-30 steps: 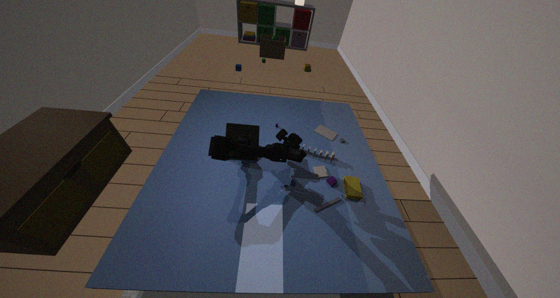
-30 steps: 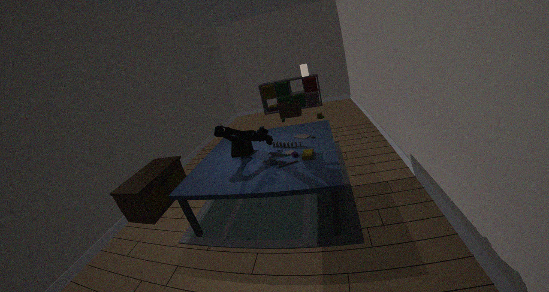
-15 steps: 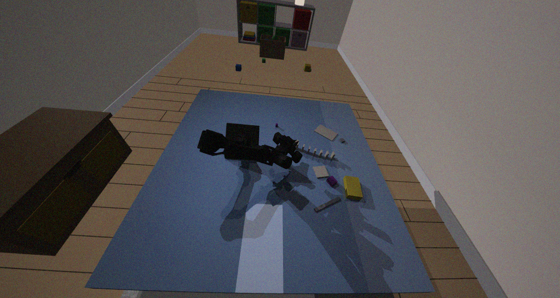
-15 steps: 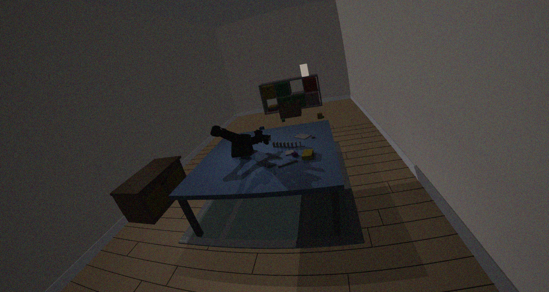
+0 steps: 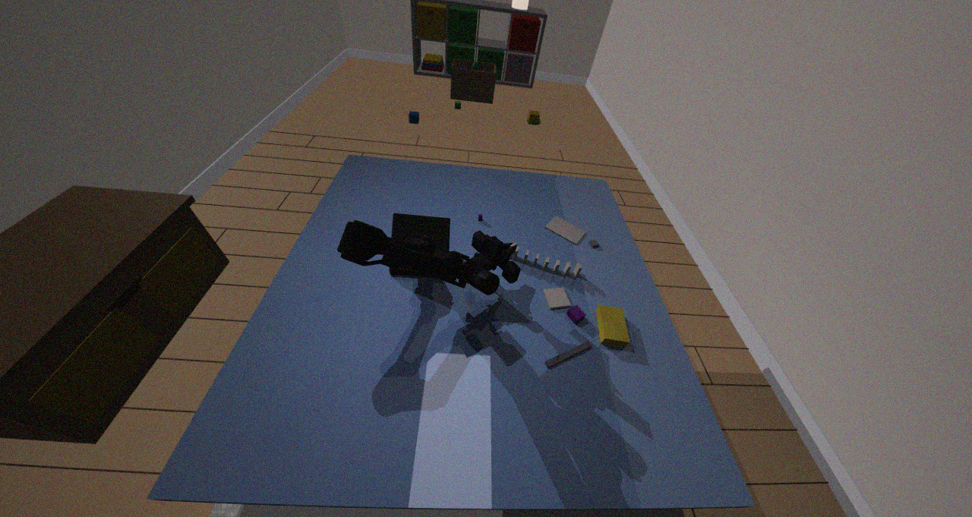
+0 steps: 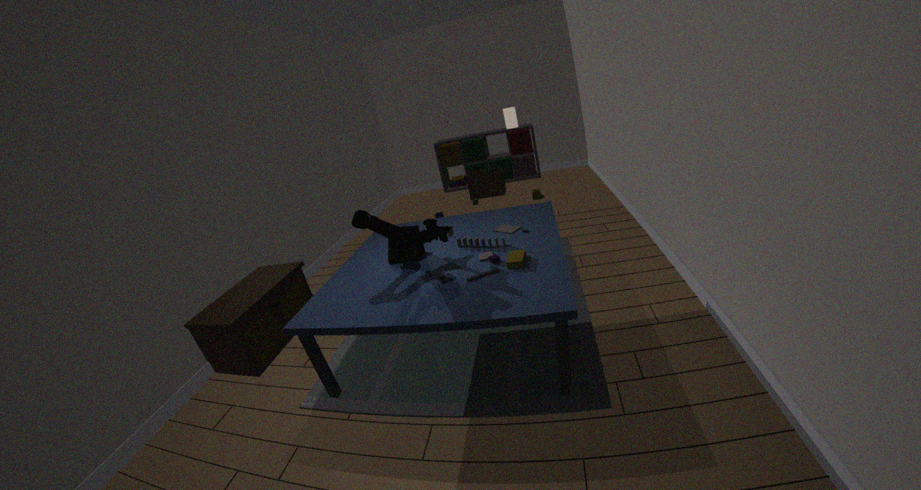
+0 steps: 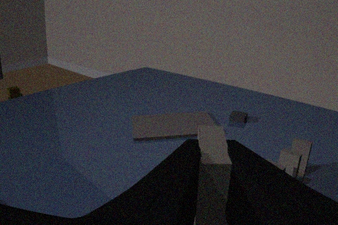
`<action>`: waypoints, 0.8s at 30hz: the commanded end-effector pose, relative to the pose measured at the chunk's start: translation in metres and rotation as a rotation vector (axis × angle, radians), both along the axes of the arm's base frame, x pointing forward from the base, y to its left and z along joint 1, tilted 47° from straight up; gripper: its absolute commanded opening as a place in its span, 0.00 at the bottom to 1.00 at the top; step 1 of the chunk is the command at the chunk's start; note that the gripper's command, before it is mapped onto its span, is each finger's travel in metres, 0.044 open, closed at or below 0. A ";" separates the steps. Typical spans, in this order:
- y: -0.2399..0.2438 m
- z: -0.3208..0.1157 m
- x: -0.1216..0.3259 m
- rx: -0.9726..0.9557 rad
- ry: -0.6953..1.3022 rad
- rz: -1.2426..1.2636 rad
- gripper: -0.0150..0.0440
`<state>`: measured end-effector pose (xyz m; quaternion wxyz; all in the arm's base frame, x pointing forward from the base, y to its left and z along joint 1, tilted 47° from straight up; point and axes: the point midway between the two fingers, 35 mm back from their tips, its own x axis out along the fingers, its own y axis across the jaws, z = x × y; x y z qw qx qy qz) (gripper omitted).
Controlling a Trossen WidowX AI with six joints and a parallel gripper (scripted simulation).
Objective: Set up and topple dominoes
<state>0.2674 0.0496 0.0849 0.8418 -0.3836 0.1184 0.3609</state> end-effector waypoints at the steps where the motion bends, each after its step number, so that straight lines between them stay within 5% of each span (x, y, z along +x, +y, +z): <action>1: 0.001 0.002 0.000 -0.002 -0.012 0.007 0.30; 24: -0.025 -0.023 0.011 -0.017 0.004 0.010 0.30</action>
